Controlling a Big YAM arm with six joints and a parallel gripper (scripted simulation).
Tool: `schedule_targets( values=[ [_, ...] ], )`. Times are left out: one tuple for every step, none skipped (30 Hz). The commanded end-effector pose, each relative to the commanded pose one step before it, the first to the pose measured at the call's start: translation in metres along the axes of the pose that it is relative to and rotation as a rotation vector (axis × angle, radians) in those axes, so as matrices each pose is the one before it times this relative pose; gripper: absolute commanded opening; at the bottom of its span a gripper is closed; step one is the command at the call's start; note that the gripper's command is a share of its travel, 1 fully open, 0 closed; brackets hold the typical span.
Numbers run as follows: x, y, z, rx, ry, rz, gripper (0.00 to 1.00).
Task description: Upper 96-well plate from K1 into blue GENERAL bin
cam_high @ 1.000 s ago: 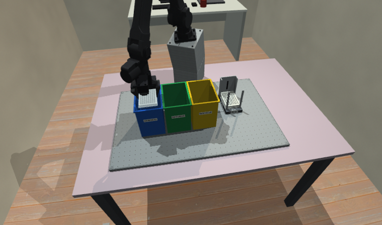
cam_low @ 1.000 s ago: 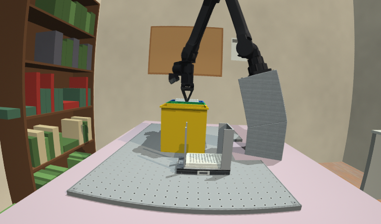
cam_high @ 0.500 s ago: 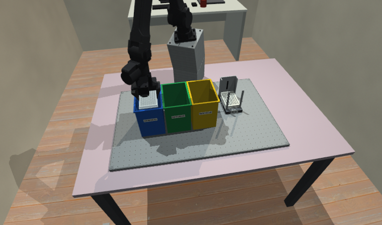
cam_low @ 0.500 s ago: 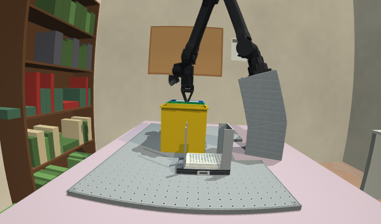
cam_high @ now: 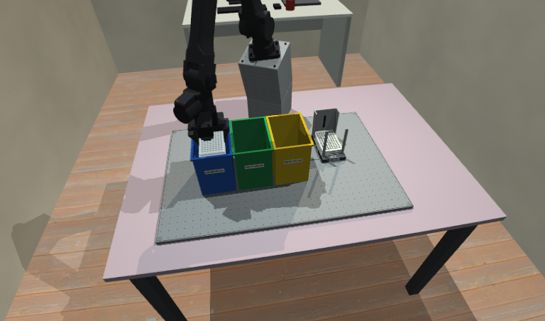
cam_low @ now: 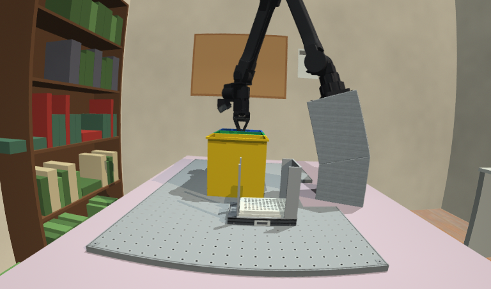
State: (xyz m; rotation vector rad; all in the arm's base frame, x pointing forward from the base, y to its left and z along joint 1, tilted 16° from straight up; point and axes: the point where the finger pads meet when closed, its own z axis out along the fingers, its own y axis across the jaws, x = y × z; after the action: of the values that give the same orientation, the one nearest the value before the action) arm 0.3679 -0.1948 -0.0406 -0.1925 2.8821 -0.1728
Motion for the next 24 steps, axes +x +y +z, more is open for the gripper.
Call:
schedule_targets(
  values=[
    [-0.01019,-0.00340,0.00481,0.00886,-0.01222,-0.00040,0.00],
    [0.00006,-0.00022,-0.00011,0.00004,0.00014,0.00015,0.00],
    [0.00305,-0.00089,-0.00532,0.00025,0.00069,-0.00003,0.00],
    [-0.00007,-0.00005,0.00000,0.00000,0.00000,0.00000,0.00],
    [-0.00006,-0.00004,0.00000,0.00000,0.00000,0.00000,0.00],
    [-0.00004,-0.00003,0.00000,0.00000,0.00000,0.00000,0.00],
    [-0.00006,-0.00004,0.00000,0.00000,0.00000,0.00000,0.00],
    [0.00000,0.00000,0.00000,0.00000,0.00000,0.00000,0.00],
    [0.00000,0.00000,0.00000,0.00000,0.00000,0.00000,0.00],
    [-0.00005,-0.00003,0.00000,0.00000,0.00000,0.00000,0.00],
    [-0.00006,-0.00004,0.00000,0.00000,0.00000,0.00000,0.00],
    [-0.00006,-0.00004,0.00000,0.00000,0.00000,0.00000,0.00],
    [-0.00005,-0.00004,0.00000,0.00000,0.00000,0.00000,0.00],
    [-0.00005,-0.00003,0.00000,0.00000,0.00000,0.00000,0.00],
    [-0.00006,-0.00004,0.00000,0.00000,0.00000,0.00000,0.00],
    [-0.00006,-0.00004,0.00000,0.00000,0.00000,0.00000,0.00],
    [-0.00005,-0.00004,0.00000,0.00000,0.00000,0.00000,0.00],
    [-0.00005,-0.00003,0.00000,0.00000,0.00000,0.00000,0.00],
    [-0.00572,-0.00084,0.00422,-0.00021,-0.00082,0.00007,0.00],
    [0.00566,0.00080,-0.00423,0.00022,0.00082,-0.00007,0.99],
    [0.00000,0.00000,0.00000,0.00000,0.00000,0.00000,0.99],
    [0.00000,0.00000,0.00000,0.00000,0.00000,0.00000,0.99],
    [0.00000,0.00000,0.00000,0.00000,0.00000,0.00000,0.99],
    [0.00000,0.00000,0.00000,0.00000,0.00000,0.00000,0.99]
  ],
)
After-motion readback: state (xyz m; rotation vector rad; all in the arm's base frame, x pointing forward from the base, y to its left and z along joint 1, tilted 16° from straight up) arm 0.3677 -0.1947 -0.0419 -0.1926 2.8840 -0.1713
